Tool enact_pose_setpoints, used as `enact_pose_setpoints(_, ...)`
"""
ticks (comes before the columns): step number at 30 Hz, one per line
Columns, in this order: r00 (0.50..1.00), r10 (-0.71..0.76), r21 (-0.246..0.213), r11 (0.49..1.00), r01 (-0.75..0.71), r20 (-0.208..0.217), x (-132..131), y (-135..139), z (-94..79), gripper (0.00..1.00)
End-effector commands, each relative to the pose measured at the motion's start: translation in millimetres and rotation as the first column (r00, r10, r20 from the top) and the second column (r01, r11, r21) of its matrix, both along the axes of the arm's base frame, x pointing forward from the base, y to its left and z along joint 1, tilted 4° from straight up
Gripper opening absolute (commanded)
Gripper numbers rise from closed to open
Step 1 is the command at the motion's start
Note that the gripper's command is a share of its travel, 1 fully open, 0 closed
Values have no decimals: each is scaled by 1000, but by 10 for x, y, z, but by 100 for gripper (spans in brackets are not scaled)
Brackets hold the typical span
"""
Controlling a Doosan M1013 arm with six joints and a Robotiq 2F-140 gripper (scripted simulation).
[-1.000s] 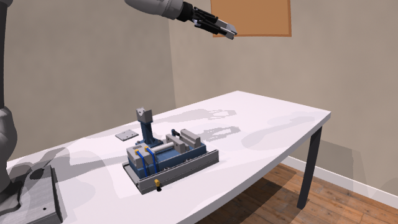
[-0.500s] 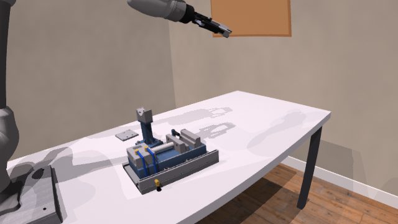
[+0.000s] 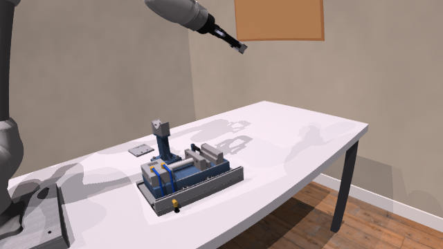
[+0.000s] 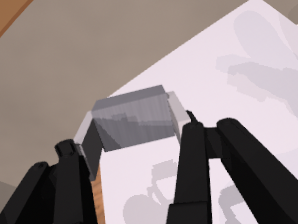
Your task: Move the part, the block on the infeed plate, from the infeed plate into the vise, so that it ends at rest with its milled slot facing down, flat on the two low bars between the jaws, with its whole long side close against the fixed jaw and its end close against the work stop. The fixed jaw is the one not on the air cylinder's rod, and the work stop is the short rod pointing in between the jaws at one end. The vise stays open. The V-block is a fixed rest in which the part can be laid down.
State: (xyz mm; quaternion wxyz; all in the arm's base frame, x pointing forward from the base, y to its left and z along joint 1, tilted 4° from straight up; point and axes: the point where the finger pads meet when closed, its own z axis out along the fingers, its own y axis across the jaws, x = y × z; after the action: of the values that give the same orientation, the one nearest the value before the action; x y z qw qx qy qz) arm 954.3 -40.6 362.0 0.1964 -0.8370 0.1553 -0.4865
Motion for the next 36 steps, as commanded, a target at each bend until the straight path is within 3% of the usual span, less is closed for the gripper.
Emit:
enact_pose_setpoints(1, 987, 83, -16, 996, -86, -134, -124, 76, -145, 0)
enact_pose_setpoints(5, 974, 127, -27, 990, -135, -188, -259, 102, -295, 0)
enact_pose_setpoints(11, 932, 193, -44, 975, -216, -305, -566, 86, -598, 0)
enact_pose_setpoints(13, 932, 193, -44, 975, -216, -305, -566, 86, -598, 0)
enact_pose_setpoints(28, 776, 238, -63, 940, -336, -584, -1417, -253, -1208, 0)
enact_pose_setpoints(30, 776, 238, -63, 940, -336, -584, -1417, -253, -1208, 0)
enact_pose_setpoints(36, 707, 221, -69, 931, -357, -672, -1733, -448, -1361, 0)
